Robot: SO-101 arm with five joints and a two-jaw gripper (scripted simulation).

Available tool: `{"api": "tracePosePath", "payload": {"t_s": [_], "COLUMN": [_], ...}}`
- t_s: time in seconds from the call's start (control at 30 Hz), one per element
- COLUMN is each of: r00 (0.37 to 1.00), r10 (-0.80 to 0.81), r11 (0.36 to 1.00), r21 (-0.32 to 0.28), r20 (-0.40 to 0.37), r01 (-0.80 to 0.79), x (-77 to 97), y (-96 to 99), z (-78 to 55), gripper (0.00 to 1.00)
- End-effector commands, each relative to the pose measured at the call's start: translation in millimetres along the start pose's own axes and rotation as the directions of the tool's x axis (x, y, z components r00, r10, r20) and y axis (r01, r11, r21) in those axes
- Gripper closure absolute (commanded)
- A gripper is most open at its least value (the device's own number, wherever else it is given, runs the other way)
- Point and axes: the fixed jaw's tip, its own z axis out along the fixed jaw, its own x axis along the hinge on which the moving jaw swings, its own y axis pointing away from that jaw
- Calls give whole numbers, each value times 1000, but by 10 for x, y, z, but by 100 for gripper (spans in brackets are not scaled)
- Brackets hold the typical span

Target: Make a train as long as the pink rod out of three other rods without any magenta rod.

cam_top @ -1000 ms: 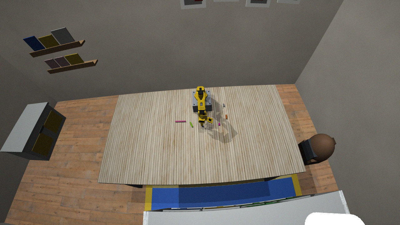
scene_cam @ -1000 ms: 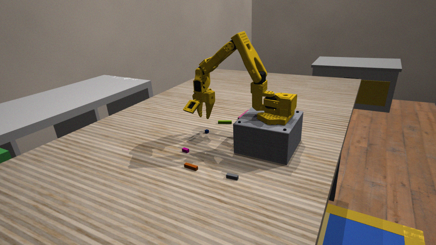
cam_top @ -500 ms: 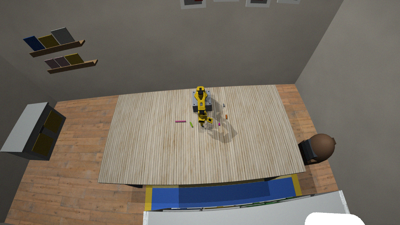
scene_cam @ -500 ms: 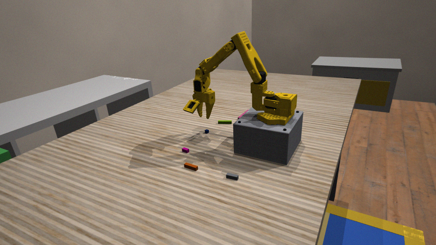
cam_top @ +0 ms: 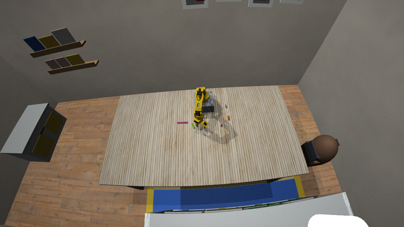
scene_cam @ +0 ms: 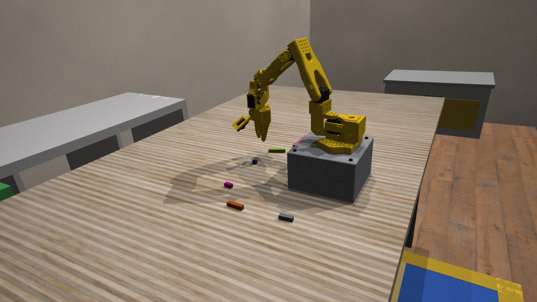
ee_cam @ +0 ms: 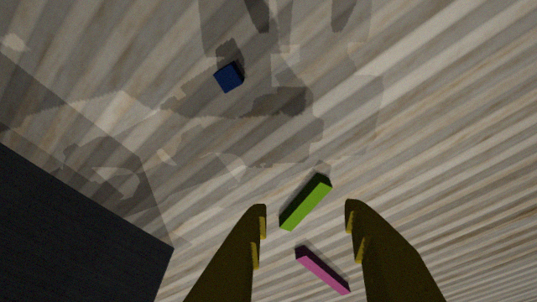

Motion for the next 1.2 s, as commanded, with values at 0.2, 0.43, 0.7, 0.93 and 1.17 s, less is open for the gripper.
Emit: {"api": "tracePosePath", "payload": {"t_s": [0.2,0.43,0.7,0.93,1.17], "r00": [924,867,848,848,848], "r10": [383,499,529,529,529], "r11": [924,867,848,848,848], "r21": [-14,-13,-12,-12,-12], "r20": [-16,-18,-19,-19,-19], "r01": [-383,-499,-529,-529,-529], "x": [340,452,483,483,483], "y": [-137,-178,-188,-188,-188], "z": [34,41,43,43,43], "gripper": [82,81,81,81,81]}}
